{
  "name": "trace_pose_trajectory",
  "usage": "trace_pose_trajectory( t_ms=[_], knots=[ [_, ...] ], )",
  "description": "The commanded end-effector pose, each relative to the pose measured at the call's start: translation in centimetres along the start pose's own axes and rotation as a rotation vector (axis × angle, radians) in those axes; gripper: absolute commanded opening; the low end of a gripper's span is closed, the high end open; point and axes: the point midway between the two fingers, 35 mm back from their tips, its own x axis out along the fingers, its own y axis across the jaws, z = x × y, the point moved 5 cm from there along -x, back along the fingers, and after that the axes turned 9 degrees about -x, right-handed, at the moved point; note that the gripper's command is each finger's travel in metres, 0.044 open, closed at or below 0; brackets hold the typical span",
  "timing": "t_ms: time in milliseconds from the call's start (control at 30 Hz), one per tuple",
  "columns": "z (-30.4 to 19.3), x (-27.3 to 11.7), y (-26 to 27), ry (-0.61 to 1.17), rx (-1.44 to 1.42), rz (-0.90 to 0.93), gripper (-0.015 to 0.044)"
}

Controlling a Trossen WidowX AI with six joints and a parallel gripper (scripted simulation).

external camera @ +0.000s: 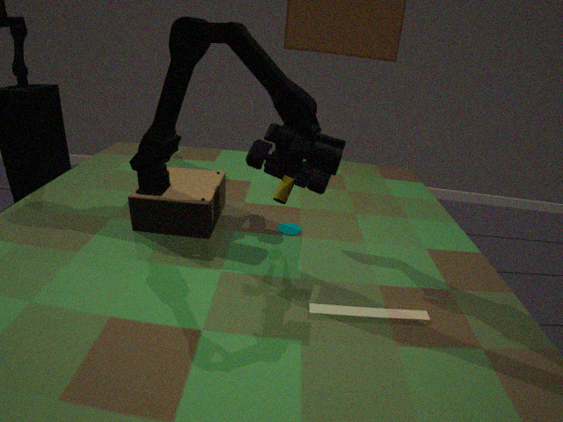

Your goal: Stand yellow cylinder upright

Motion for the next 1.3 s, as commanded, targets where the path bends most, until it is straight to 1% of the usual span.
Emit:
trace_pose_trajectory(
  t_ms=[0,1267],
  knots=[
    [-0.4,0.1,0.2,-0.037,-0.002,-0.003,0.0105],
    [-1.8,-0.9,0.5,-0.296,-0.044,-0.115,0.0105]
  ],
)
